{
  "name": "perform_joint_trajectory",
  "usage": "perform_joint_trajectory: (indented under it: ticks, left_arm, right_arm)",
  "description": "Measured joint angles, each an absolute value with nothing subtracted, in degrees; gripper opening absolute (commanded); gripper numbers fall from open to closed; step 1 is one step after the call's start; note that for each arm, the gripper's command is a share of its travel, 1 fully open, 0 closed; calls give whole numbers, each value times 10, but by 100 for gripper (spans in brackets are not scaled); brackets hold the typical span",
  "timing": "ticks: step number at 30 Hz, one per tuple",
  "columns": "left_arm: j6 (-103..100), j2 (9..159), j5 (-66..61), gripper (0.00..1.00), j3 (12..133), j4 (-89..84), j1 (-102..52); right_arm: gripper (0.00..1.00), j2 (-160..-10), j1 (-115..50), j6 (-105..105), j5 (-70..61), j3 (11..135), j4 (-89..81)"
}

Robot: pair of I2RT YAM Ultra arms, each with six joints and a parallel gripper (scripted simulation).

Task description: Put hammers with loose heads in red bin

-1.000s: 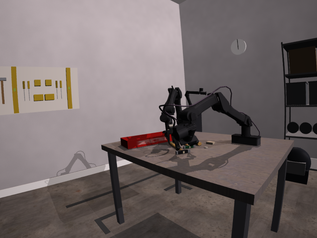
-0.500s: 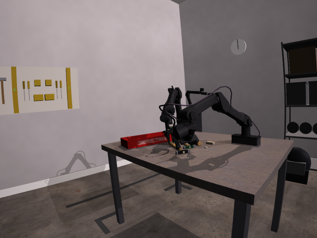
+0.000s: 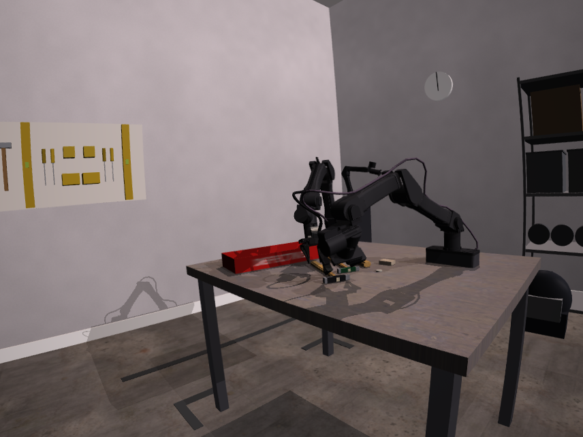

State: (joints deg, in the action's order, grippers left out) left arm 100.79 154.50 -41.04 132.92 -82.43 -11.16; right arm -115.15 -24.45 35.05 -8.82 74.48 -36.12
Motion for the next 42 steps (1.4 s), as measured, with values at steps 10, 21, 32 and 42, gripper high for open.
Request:
perform_joint_trajectory:
  ticks: [10,21,32,42]
  left_arm:
    - [1008,1545,-410,100,1329,-825,-112]
    - [1008,1545,-410,100,1329,-825,-112]
    - [1008,1545,-411,100,1329,-825,-112]
    - [903,1507,-371,100,1308,-784,-116]
  right_arm:
    - [61,-1124,-244,349,-88,745,-376]
    - [100,-1088,-243,353,-89,767,-435]
    - [77,-1089,-234,361,-89,786,-468]
    - [37,-1126,-306,263,-63,801,-441]
